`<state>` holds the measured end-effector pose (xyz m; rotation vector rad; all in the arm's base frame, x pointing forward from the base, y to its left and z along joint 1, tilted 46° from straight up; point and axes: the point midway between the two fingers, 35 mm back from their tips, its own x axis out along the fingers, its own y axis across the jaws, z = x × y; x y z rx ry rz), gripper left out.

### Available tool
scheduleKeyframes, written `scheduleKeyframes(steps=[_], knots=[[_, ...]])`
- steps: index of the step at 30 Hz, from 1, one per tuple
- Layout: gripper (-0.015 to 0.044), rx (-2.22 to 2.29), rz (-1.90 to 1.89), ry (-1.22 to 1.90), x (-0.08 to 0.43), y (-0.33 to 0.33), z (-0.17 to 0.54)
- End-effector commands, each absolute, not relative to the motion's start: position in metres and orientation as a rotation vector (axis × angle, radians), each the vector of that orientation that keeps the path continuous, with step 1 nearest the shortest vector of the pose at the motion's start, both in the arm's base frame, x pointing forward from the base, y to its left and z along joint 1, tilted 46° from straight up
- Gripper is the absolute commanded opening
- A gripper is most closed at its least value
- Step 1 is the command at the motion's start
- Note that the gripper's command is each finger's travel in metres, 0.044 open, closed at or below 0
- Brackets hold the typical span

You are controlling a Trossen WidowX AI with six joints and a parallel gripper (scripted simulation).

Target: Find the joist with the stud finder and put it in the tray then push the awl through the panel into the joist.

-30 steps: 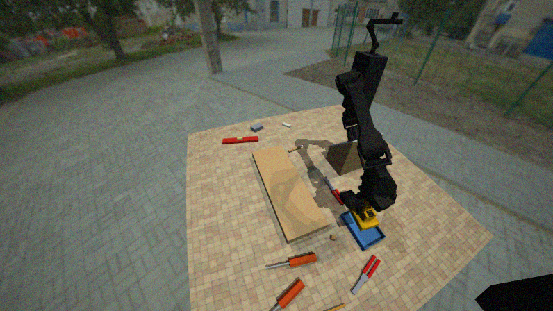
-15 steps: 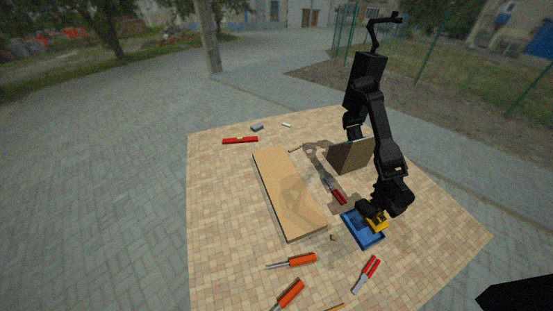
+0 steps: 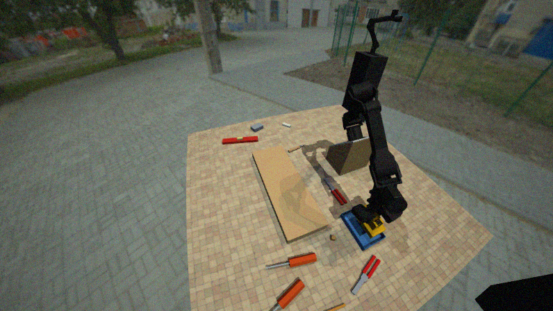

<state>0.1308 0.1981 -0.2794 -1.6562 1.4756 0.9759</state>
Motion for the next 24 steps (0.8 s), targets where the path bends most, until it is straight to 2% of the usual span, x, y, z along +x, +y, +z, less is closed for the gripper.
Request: scheduleKeyframes(steps=[1,24], knots=[[0.0000,-1.662,0.977,1.471,0.132,0.193,-0.284],[0.0000,-1.664,0.975,1.472,0.134,0.162,-0.313]])
